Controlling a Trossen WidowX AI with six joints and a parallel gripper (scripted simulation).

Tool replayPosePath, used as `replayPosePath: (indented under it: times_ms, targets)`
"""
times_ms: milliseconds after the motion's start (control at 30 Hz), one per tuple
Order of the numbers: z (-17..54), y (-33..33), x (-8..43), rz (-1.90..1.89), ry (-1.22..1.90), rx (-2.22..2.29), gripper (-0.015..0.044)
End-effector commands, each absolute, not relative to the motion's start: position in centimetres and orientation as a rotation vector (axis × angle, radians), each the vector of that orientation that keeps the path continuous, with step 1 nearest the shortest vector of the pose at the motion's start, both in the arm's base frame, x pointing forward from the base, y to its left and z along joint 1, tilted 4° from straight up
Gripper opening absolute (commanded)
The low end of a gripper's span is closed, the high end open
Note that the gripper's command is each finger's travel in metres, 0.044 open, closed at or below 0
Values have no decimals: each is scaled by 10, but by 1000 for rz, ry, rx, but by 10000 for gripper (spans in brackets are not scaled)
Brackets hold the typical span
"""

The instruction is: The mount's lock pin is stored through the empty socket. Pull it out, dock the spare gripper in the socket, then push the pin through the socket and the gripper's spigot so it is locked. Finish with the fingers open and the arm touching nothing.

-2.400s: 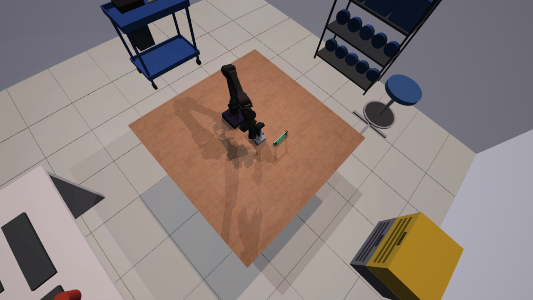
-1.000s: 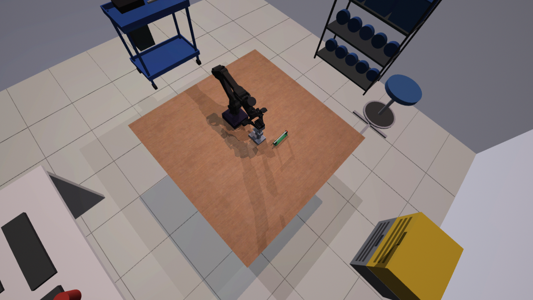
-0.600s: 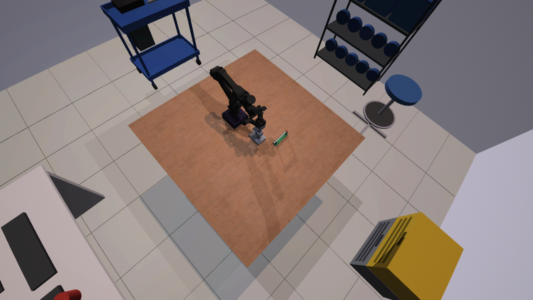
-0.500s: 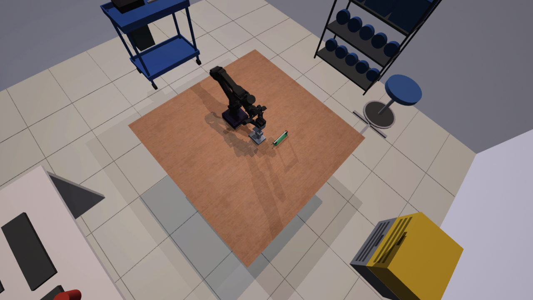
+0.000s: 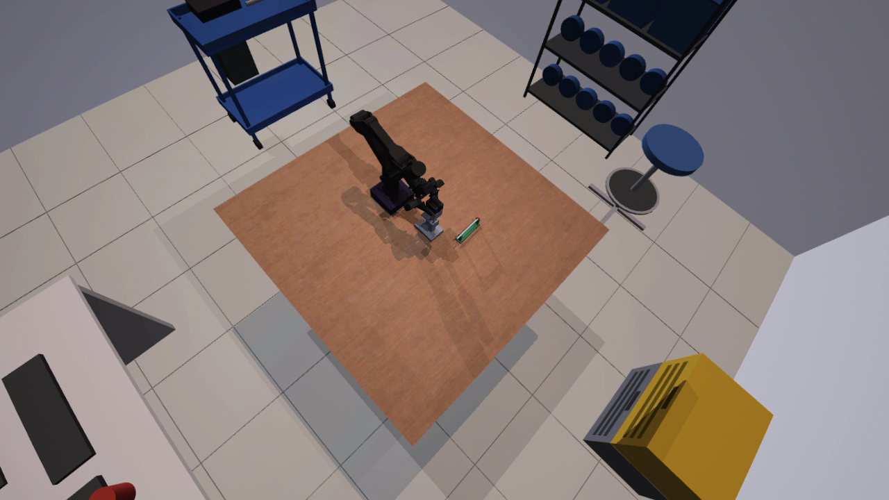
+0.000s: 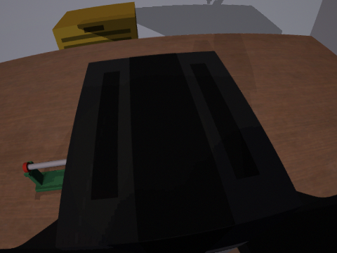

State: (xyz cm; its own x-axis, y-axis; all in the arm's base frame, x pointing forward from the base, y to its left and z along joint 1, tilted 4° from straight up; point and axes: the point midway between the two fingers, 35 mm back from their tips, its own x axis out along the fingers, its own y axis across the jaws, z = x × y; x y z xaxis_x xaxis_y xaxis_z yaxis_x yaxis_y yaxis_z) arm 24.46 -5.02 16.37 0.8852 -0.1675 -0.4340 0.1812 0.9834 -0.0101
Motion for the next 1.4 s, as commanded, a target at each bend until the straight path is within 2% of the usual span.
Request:
replayPosePath:
  times_ms: [0,1367]
  targets:
    - [160,-51,246,-185,440,25,0]
    - [113,-52,250,-183,443,29,0]
